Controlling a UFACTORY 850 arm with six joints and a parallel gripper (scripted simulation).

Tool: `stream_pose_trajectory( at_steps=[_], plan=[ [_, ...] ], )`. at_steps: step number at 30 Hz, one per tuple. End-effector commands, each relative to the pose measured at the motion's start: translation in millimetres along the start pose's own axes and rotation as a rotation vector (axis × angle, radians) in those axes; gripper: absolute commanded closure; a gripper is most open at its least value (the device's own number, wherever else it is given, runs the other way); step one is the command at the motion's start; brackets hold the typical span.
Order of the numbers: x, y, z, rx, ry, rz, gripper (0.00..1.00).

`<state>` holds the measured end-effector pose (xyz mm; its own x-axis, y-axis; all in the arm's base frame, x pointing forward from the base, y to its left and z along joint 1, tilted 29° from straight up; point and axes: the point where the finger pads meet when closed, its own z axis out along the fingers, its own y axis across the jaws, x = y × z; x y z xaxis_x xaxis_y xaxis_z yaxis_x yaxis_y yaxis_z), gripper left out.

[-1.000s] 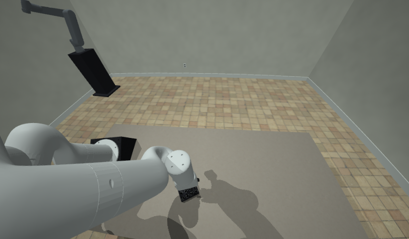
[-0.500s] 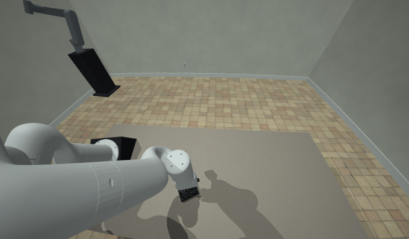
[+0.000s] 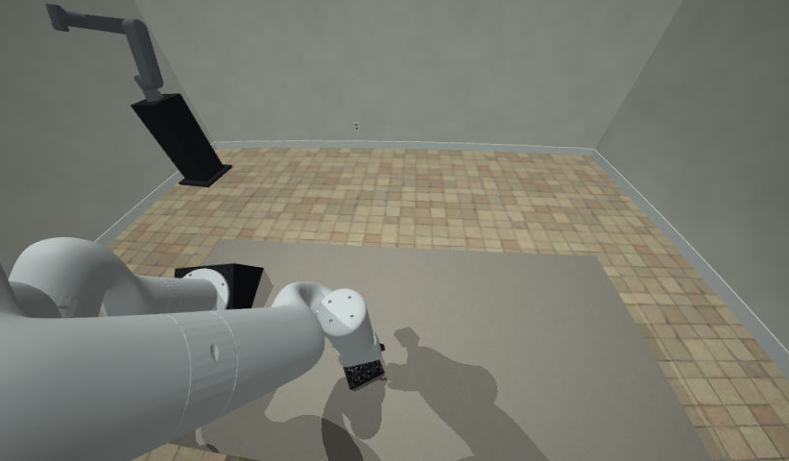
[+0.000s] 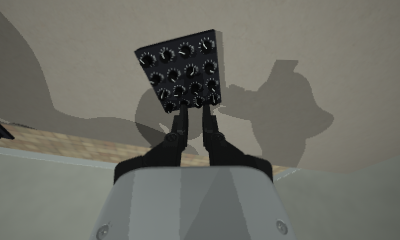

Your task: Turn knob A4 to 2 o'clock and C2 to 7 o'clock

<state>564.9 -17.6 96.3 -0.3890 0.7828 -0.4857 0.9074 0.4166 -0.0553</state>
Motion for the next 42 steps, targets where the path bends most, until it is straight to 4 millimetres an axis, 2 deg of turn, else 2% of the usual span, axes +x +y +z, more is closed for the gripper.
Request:
stream_pose_trajectory(
  at_steps=[1, 21, 42],
  plan=[
    [-0.3, 0.7, -0.7, -0.002, 0.0, 0.0, 0.81],
    [-0.2, 0.7, 2.7, -0.002, -0.001, 0.001, 0.81],
    [0.4, 0.1, 25.7, -0.002, -0.001, 0.001, 0.81]
  ],
)
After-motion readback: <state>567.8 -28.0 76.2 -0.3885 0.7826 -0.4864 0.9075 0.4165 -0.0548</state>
